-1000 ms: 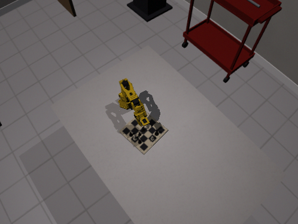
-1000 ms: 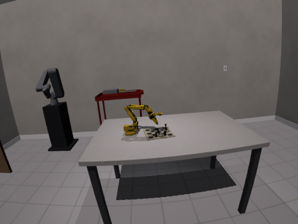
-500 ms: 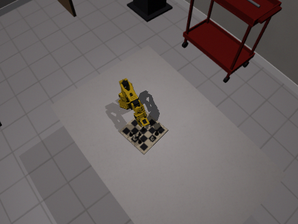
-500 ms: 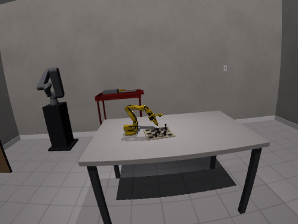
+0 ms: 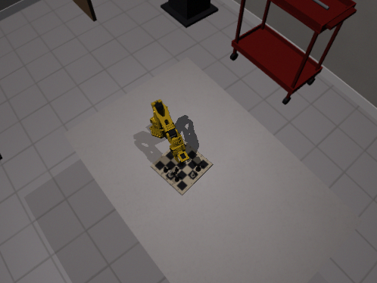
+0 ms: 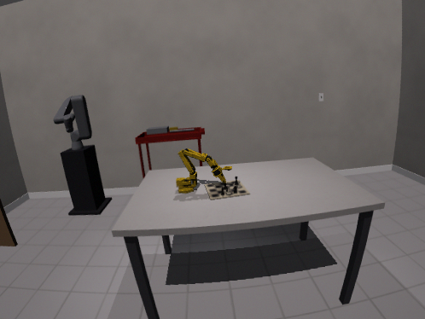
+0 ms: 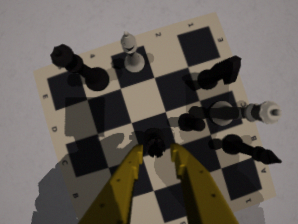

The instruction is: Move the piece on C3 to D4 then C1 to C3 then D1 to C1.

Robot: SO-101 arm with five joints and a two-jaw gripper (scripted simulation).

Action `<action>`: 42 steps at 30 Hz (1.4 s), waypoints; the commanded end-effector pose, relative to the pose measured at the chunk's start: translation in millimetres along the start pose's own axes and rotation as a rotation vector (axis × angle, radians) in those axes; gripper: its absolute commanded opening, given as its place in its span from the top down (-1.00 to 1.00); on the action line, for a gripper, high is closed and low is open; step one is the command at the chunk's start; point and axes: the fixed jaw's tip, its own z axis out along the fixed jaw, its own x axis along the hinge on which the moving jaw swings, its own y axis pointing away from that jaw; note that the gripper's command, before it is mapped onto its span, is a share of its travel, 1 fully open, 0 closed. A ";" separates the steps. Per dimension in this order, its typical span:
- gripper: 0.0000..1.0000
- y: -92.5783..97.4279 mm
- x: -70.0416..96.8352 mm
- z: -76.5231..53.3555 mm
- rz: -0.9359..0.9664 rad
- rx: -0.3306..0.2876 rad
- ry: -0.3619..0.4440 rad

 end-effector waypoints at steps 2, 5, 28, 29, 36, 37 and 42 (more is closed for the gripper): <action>0.77 -2.3 7.9 11.2 0.018 0.005 0.011; 0.77 -2.3 10.5 15.6 0.018 0.005 0.011; 0.77 -2.1 19.5 23.9 0.018 0.005 0.012; 0.77 -2.1 19.5 23.9 0.018 0.005 0.012; 0.77 -2.1 20.4 24.2 0.018 0.005 0.012; 0.77 -2.1 20.4 24.2 0.018 0.005 0.012; 0.77 -2.7 20.4 24.2 0.018 0.006 0.012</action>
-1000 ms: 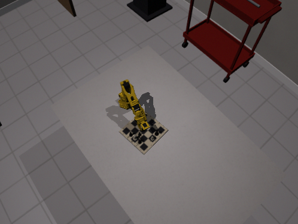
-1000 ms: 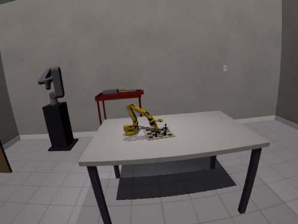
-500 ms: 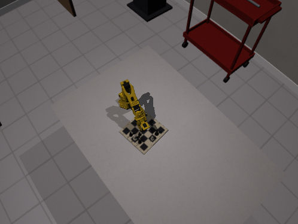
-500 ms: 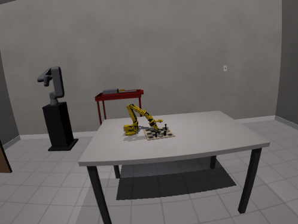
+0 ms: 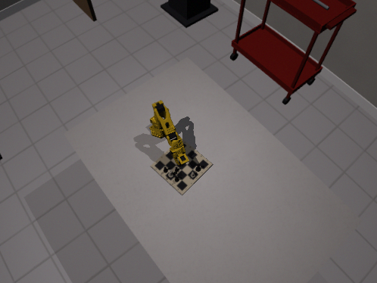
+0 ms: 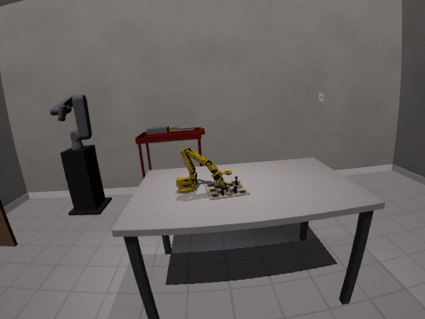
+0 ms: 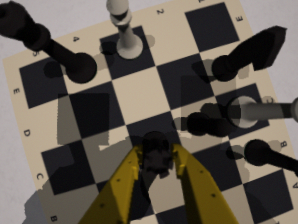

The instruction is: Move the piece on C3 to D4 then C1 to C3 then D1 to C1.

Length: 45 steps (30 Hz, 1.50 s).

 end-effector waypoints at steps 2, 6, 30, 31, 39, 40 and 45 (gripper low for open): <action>0.77 -3.0 5.8 2.1 0.017 0.007 0.019; 0.77 -3.4 5.8 2.1 0.017 0.008 0.019; 0.91 -3.8 5.8 2.1 0.017 0.009 0.019; 0.93 -3.8 5.8 2.1 0.017 0.009 0.019; 0.99 -3.8 5.8 2.1 0.017 0.009 0.019; 0.99 -3.8 5.8 2.1 0.017 0.009 0.019; 1.00 -3.8 5.8 2.1 0.017 0.009 0.019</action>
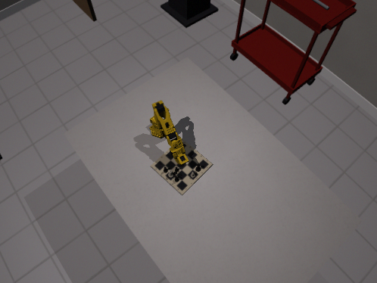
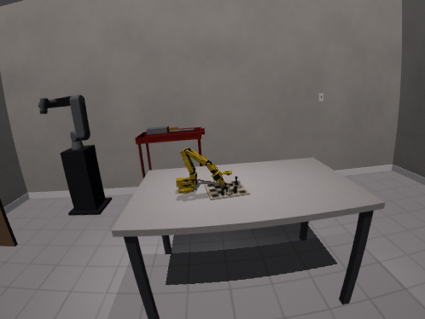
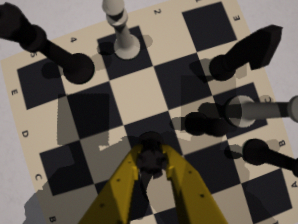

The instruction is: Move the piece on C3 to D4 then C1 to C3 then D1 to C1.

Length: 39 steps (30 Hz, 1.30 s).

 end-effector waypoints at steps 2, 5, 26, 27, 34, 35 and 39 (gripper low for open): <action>1.00 -2.2 5.9 2.1 0.011 0.005 0.019; 1.00 -2.2 5.9 2.1 0.011 0.005 0.019; 1.00 -2.8 4.2 -0.4 0.011 0.007 0.019; 1.00 -2.8 4.2 -0.4 0.011 0.007 0.019; 1.00 -4.3 0.0 -7.4 0.011 0.010 0.019; 1.00 -4.3 -1.0 -8.9 0.011 0.010 0.019; 1.00 -4.3 -5.4 -16.1 0.011 0.010 0.019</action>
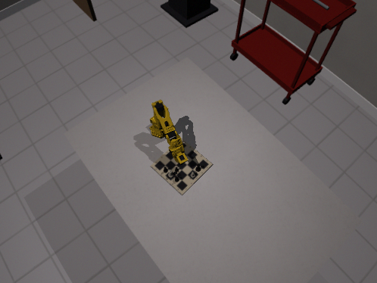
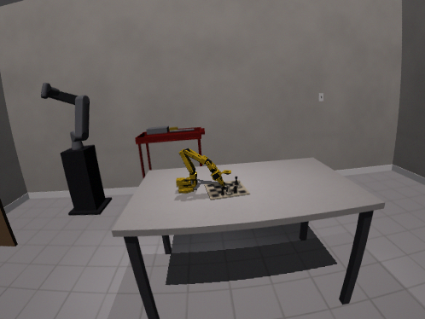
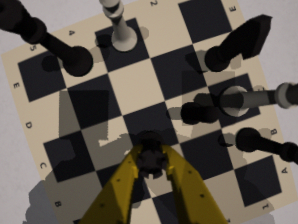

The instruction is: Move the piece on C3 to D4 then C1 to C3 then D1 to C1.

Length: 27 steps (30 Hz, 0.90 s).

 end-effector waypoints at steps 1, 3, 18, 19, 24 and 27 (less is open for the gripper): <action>1.00 -2.3 -9.6 -10.5 0.003 0.005 -0.023; 1.00 -2.3 -11.9 -14.7 0.003 0.005 -0.023; 1.00 -2.4 -24.8 -38.1 0.003 0.005 -0.023; 1.00 -2.4 -25.5 -39.2 0.003 0.005 -0.023; 1.00 -2.4 -26.8 -41.7 0.003 0.005 -0.023; 1.00 -2.4 -27.5 -43.1 0.003 0.005 -0.023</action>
